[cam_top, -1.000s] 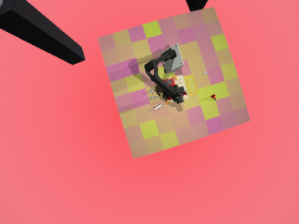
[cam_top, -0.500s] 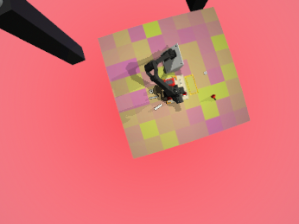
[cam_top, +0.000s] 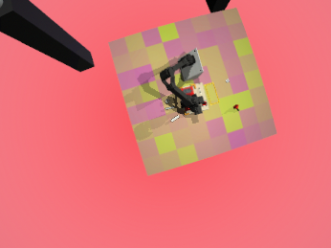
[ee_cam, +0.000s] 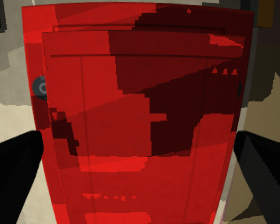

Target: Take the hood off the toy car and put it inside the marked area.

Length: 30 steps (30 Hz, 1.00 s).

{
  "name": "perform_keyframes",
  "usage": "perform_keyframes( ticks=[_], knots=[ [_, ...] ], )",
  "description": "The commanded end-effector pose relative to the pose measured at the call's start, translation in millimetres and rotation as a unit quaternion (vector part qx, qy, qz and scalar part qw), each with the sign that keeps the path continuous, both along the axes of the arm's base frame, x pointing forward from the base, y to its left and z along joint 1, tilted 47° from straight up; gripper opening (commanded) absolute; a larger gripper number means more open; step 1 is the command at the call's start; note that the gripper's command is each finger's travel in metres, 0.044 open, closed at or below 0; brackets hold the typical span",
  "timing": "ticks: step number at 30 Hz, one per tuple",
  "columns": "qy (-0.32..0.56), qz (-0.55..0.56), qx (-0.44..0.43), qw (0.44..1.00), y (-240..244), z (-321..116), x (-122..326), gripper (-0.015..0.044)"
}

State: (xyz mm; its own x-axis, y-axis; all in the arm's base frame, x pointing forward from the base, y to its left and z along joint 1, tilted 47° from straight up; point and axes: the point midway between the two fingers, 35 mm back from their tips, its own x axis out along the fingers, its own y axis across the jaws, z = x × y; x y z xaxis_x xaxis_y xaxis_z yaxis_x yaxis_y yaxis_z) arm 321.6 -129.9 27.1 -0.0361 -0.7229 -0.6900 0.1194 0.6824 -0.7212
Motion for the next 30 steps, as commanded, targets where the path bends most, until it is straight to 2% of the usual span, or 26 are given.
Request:
perform_keyframes(
  ticks=[1,6,9,19,30],
  knots=[
    [0.005,0.0,-0.001,1.0,-2.8,-2.8,-1.6,0.044],
    [0.005,0.0,-0.001,1.0,-4.4,-4.2,-1.8,0.044],
    [0.0,0.0,0.0,1.0,-2.1,-1.9,-0.3,0.0361],
    [0.0,0.0,0.0,1.0,-2.1,-1.9,-0.3,0.0295],
    [0.0,0.0,0.0,1.0,1.9,1.6,0.2,0.0006]
  ],
)
